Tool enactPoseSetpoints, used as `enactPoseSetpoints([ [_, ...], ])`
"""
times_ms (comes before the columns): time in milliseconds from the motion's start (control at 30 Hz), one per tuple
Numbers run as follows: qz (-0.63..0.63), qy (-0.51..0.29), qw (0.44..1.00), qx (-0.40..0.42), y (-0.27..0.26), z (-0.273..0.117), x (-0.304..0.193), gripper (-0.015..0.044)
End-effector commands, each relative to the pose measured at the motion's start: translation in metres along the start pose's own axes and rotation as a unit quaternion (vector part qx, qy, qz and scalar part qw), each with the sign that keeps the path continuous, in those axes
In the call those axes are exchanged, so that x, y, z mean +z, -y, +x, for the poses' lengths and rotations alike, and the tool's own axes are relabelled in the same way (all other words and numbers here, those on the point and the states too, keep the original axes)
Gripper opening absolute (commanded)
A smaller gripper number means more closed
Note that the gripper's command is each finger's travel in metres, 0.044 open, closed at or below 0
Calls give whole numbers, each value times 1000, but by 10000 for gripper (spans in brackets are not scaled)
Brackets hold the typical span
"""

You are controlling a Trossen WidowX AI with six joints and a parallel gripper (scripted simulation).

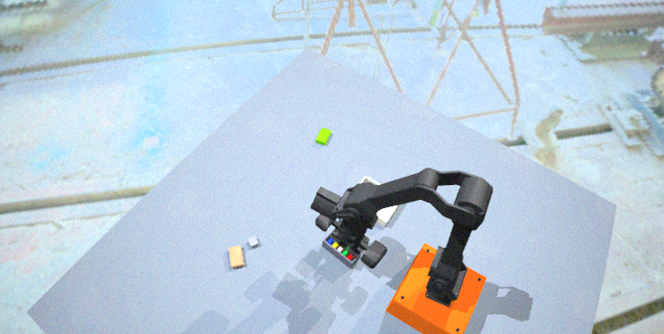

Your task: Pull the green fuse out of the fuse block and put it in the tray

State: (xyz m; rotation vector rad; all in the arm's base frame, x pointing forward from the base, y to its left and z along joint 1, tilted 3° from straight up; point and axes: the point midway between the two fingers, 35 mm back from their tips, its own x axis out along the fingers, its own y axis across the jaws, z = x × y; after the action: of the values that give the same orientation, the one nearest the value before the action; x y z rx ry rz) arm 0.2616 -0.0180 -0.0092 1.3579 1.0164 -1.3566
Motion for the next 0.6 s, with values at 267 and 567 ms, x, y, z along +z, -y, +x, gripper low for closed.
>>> enactPoseSetpoints([
  [267,1,-1,1000,-3,1,3,0,61],
  [567,1,-1,1000,-3,1,8,0,61],
])
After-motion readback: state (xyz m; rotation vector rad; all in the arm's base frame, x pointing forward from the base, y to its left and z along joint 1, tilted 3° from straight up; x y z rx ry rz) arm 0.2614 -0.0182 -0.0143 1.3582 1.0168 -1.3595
